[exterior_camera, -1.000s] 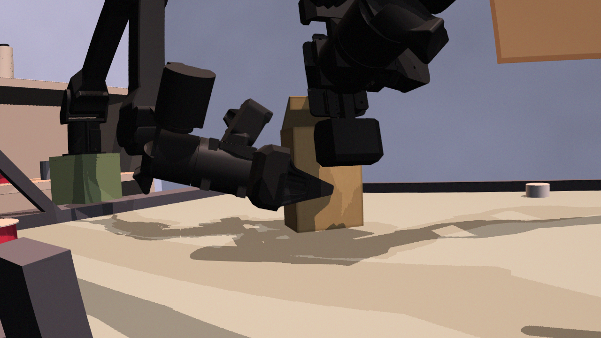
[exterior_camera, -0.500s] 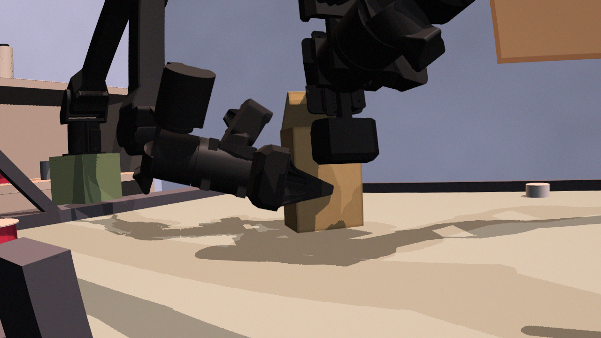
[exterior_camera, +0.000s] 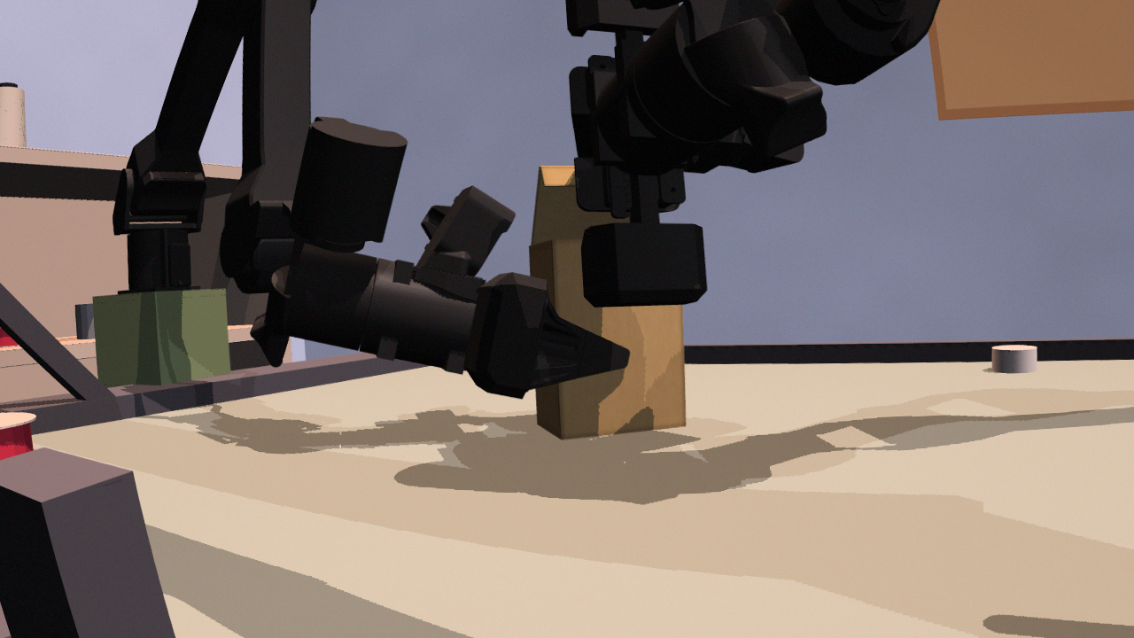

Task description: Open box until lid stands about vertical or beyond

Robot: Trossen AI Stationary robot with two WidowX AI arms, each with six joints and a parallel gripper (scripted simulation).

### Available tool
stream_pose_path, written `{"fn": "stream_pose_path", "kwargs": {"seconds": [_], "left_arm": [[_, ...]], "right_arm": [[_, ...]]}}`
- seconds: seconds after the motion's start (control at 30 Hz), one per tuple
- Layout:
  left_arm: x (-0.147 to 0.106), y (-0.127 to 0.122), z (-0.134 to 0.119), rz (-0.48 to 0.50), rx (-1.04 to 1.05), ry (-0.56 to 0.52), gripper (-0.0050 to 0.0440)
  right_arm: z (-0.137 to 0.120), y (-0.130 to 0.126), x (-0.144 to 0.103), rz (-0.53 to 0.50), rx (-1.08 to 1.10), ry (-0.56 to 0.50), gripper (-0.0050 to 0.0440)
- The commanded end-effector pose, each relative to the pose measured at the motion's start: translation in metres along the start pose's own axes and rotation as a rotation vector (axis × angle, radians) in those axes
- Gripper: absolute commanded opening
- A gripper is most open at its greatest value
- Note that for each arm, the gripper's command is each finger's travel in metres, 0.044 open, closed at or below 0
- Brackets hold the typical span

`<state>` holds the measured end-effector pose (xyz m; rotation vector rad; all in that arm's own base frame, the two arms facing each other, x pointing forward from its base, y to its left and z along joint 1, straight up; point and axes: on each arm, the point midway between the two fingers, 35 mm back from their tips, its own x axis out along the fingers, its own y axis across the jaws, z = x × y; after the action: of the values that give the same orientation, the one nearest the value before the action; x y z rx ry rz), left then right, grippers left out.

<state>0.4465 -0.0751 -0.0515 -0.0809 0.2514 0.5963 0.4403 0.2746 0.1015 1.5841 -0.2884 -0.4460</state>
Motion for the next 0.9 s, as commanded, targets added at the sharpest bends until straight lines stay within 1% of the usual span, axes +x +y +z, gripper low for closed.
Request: {"fn": "stream_pose_path", "kwargs": {"seconds": [0.0,0.2,0.47,0.87], "left_arm": [[-0.0003,-0.0055,0.0106,-0.011,-0.021,-0.013,0.0294],[-0.0003,-0.0055,0.0106,-0.011,-0.021,-0.013,0.0294],[-0.0003,-0.0055,0.0106,-0.011,-0.021,-0.013,0.0294],[-0.0003,-0.0055,0.0106,-0.011,-0.021,-0.013,0.0294]], "right_arm": [[0.0013,0.0092,0.0003,0.013,0.015,-0.005,0.0050],[-0.0001,0.0098,0.0023,0.033,0.015,-0.002,0.0050],[-0.0002,0.0119,0.0064,0.087,0.014,-0.001,0.0050],[0.0019,0.0131,0.0080,0.116,0.014,-0.006,0.0050]]}}
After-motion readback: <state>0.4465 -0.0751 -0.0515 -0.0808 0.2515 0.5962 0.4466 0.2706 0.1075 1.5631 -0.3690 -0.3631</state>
